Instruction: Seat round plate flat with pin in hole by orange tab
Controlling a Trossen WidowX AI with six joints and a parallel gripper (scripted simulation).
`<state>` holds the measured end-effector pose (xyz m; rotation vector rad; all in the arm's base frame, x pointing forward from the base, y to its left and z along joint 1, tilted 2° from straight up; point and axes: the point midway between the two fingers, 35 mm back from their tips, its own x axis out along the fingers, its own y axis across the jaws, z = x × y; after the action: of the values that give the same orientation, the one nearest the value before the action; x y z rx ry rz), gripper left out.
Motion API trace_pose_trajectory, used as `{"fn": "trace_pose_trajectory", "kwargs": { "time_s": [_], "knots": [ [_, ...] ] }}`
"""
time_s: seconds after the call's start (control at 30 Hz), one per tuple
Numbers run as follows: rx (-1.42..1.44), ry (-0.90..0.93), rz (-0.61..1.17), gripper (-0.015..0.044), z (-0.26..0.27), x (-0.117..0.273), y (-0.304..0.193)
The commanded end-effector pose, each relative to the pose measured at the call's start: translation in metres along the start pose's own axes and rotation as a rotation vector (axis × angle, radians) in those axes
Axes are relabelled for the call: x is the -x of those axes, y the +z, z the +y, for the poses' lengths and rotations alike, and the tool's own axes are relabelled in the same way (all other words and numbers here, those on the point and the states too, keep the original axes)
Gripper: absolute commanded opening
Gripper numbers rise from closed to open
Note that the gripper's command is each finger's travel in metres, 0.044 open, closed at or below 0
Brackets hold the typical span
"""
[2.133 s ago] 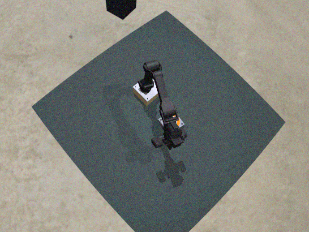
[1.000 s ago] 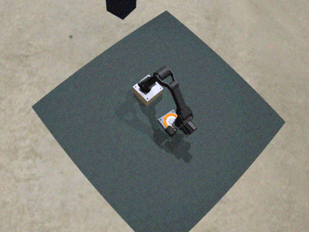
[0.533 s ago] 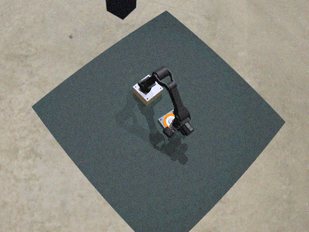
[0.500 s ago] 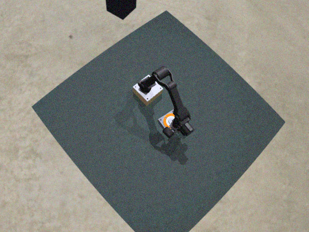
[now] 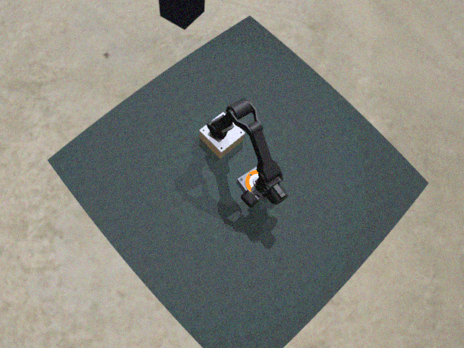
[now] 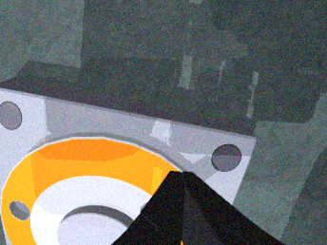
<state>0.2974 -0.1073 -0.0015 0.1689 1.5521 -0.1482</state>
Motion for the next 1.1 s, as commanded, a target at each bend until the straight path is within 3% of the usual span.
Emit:
{"fn": "trace_pose_trajectory", "kwargs": {
  "time_s": [0.0,1.07],
  "knots": [
    [-0.002,-0.003,0.016,0.0,-0.004,-0.003,-0.008],
    [-0.002,-0.004,0.018,0.0,-0.013,-0.003,-0.023]
  ]
}}
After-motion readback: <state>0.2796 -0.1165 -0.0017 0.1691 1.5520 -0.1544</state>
